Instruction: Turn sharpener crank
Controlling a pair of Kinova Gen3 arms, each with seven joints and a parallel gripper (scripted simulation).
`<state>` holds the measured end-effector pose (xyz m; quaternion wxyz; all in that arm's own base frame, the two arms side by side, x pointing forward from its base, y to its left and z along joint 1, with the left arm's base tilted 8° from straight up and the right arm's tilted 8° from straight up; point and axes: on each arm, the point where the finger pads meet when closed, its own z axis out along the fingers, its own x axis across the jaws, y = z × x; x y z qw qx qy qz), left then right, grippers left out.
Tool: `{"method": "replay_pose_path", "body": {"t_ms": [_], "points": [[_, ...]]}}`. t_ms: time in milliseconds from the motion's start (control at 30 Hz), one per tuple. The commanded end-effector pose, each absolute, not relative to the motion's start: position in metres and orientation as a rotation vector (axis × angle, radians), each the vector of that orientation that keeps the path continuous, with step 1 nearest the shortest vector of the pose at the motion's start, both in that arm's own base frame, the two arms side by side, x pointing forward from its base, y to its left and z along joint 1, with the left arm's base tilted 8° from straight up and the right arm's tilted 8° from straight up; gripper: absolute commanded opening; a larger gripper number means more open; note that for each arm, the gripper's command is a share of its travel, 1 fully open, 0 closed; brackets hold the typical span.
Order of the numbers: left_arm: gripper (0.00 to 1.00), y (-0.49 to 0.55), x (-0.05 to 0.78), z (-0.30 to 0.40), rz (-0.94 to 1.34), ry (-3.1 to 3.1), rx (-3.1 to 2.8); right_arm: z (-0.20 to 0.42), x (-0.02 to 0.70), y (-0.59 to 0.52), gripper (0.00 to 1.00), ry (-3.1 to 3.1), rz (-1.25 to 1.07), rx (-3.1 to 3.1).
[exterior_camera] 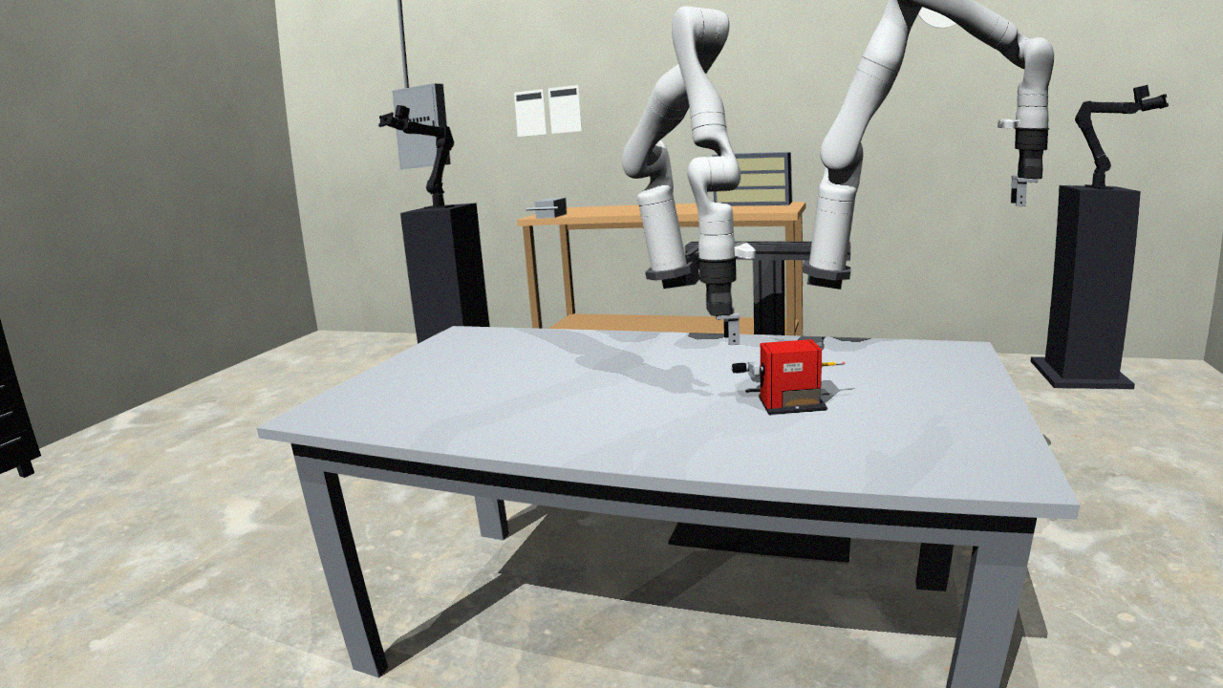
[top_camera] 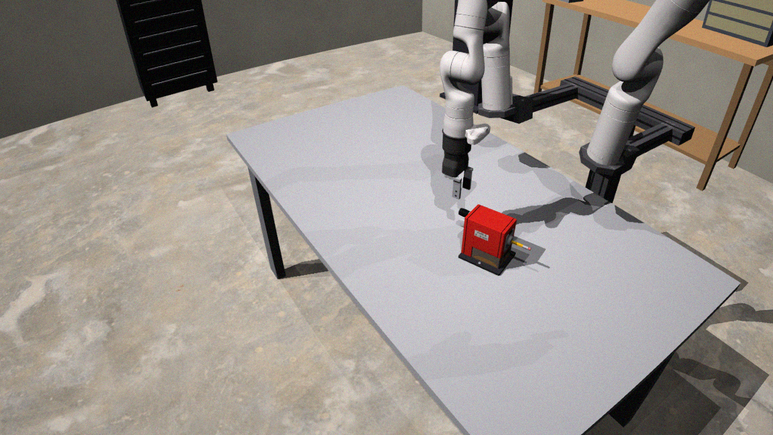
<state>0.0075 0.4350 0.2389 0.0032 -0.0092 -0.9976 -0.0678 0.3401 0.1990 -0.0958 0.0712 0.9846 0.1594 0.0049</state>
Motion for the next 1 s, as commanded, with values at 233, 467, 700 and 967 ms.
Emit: {"method": "replay_pose_path", "body": {"t_ms": [233,467,700,967], "points": [[1.0,0.435,0.007,0.24,-0.216,-3.128,-0.029,-0.106,0.341,0.198,0.97,0.48,0.017,2.961],[1.0,0.435,0.007,0.24,-0.216,-3.128,-0.029,-0.117,0.341,0.196,0.97,0.48,0.017,2.961],[1.0,0.435,0.007,0.24,-0.216,-3.128,-0.029,-0.124,0.341,0.195,0.97,0.48,0.017,2.961],[1.0,0.435,0.007,0.24,-0.216,-3.128,-0.029,-0.132,0.342,0.194,0.97,0.48,0.017,2.961]]}}
